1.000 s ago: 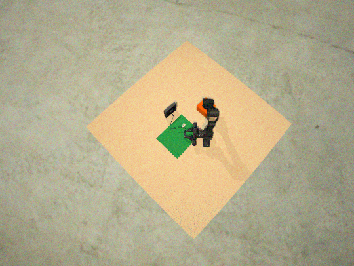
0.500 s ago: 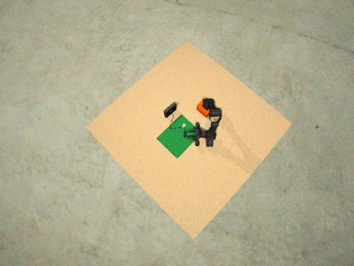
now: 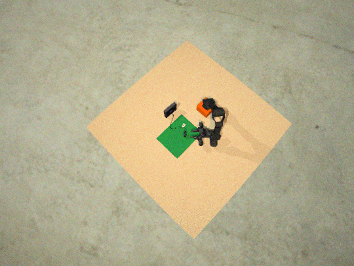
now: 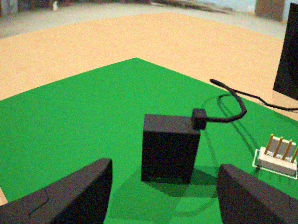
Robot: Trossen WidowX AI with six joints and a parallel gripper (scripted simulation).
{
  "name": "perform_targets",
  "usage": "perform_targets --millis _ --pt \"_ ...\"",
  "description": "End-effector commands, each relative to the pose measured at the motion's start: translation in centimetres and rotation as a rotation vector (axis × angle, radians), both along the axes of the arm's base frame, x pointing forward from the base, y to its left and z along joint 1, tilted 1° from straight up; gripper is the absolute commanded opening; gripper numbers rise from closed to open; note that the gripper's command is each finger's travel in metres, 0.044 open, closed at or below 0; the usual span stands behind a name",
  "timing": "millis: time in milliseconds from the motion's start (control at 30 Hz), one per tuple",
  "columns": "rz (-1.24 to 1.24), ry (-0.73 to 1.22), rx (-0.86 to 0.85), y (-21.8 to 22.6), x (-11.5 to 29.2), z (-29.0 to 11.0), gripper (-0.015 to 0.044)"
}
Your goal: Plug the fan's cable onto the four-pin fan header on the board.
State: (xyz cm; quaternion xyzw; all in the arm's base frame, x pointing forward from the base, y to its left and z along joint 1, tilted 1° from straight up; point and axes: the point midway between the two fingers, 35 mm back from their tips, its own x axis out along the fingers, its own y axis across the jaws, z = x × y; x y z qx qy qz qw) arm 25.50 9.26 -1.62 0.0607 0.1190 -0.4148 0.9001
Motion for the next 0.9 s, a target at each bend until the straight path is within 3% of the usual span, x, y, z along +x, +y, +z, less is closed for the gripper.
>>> perform_targets --millis 0,600,867 --pt "-0.006 -0.005 0.005 0.7 -0.5 0.7 0.0205" --pt "-0.025 -0.033 -0.027 2.7 -2.7 4.2 0.0205" --pt "-0.161 0.101 0.016 0.8 -3.0 3.9 0.0205"
